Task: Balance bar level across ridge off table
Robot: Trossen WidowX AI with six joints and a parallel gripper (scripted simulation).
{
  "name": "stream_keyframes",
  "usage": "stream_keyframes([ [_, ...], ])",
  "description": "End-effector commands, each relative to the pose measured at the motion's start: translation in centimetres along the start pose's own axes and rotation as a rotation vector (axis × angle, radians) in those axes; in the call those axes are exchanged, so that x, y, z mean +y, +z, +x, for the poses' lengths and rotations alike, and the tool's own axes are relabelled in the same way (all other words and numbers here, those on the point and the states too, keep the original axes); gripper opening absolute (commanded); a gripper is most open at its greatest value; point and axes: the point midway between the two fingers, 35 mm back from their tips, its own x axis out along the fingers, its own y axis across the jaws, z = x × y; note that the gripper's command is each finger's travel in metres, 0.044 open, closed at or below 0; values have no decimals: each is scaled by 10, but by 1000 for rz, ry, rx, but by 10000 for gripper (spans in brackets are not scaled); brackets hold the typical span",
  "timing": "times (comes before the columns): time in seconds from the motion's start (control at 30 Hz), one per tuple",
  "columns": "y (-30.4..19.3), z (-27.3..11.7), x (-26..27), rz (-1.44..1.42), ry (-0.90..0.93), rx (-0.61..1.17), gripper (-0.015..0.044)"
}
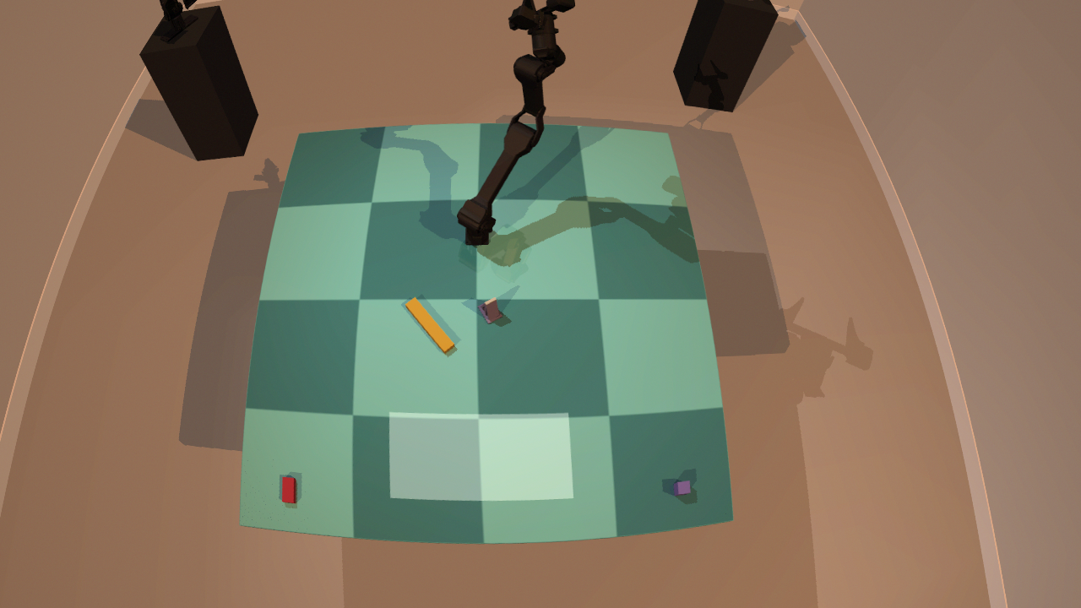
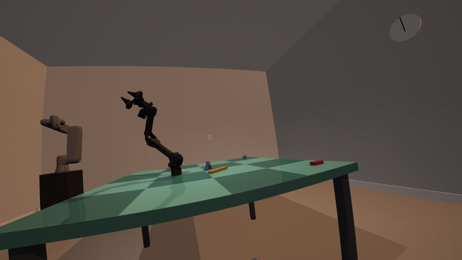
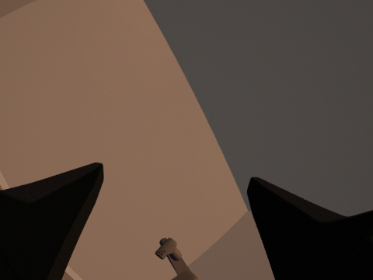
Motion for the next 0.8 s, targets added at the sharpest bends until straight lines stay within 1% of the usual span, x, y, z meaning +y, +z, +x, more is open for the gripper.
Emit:
stream_keyframes([
  [0.0, 2, 0, -1, -8, -3, -4, 374],
  [0.07, 15, -3, -7, -71, -29, -32, 321],
  [0.1, 25, -5, -12, -118, -49, -53, 315],
  [0.43, 127, -42, -54, -566, -293, -229, 315],
  [0.77, 226, -104, -83, -961, -611, -336, 315],
])
